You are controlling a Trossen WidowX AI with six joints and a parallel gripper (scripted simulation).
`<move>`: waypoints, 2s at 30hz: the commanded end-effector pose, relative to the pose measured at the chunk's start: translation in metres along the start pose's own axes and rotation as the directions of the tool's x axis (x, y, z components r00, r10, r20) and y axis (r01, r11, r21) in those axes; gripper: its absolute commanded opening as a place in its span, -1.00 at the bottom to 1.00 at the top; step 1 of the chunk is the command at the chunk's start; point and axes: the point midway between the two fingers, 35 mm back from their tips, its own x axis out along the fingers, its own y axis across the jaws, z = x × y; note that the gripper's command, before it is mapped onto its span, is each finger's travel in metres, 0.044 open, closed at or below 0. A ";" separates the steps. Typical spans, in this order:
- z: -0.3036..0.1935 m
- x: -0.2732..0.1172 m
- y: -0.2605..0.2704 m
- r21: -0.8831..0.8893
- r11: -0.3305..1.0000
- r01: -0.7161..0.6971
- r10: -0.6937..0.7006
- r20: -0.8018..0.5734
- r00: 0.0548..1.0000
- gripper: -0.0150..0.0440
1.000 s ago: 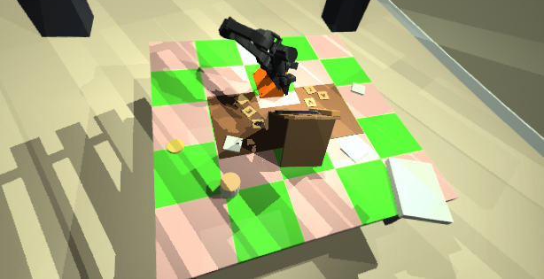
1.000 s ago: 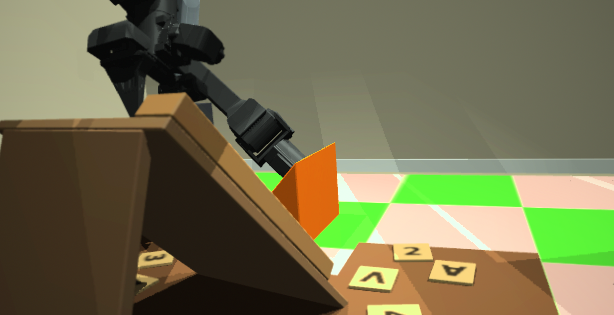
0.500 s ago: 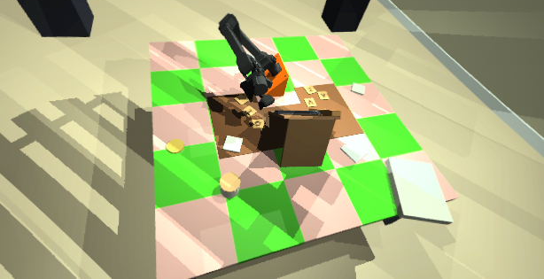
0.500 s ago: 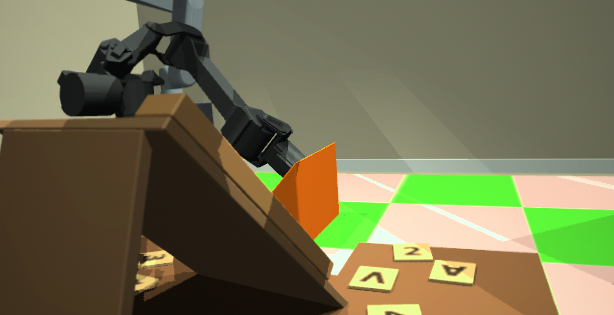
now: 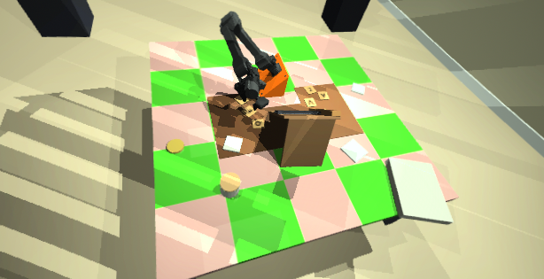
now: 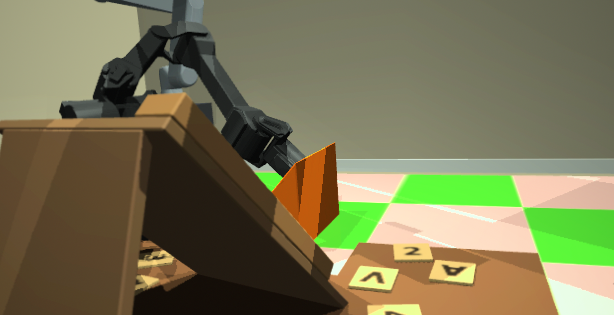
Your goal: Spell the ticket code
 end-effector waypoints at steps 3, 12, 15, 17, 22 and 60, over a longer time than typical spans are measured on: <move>0.002 0.024 0.002 -0.007 1.000 -0.005 0.005 0.004 1.000 0.66; 0.002 0.028 0.003 -0.007 1.000 -0.006 0.006 0.004 1.000 0.66; 0.002 0.028 0.003 -0.007 1.000 -0.006 0.006 0.004 1.000 0.66; 0.002 0.028 0.003 -0.007 1.000 -0.006 0.006 0.004 1.000 0.66; 0.002 0.030 0.003 -0.007 1.000 -0.006 0.006 0.004 1.000 0.66; 0.002 0.048 0.003 -0.007 1.000 -0.007 0.007 0.003 1.000 0.57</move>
